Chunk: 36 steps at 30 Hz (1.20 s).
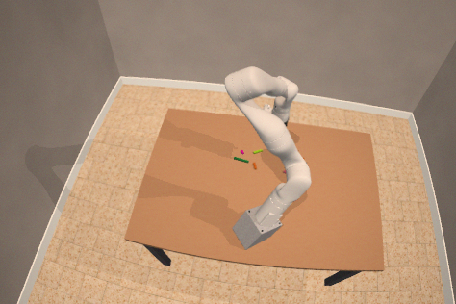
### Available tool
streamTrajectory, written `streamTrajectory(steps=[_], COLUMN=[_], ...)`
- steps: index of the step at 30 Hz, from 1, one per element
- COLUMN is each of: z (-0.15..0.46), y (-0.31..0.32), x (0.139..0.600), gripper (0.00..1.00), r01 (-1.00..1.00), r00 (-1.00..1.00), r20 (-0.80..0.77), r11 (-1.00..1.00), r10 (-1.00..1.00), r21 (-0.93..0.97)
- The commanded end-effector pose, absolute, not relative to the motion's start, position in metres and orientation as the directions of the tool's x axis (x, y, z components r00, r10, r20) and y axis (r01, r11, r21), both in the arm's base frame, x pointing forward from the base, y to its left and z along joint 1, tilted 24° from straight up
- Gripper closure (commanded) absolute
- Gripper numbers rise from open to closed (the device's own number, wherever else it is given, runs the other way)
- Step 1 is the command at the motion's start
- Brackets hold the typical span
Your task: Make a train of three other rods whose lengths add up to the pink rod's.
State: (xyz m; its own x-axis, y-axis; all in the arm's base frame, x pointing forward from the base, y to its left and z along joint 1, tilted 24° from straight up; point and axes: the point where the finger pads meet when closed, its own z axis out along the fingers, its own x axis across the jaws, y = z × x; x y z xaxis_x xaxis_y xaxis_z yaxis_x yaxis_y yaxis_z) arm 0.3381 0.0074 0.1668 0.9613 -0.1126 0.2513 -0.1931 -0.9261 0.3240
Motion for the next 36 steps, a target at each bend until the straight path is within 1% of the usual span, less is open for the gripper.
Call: streamTrajectory(steps=[1, 23, 32, 36], z=[0.167, 0.167, 0.163, 0.160], y=[0.008, 0.006, -0.003, -0.013], x=[0.338, 0.338, 0.336, 0.334], gripper=[0.00, 0.00, 0.00, 0.00], r01=[-0.193, -0.185, -0.134, -0.077], r00=[0.961, 0.963, 0.974, 0.983], r20=[0.252, 0.247, 0.217, 0.183], r11=[-0.926, -0.927, -0.929, -0.930], r10=[-0.112, -0.105, -0.060, -0.010], r21=[0.324, 0.327, 0.344, 0.360])
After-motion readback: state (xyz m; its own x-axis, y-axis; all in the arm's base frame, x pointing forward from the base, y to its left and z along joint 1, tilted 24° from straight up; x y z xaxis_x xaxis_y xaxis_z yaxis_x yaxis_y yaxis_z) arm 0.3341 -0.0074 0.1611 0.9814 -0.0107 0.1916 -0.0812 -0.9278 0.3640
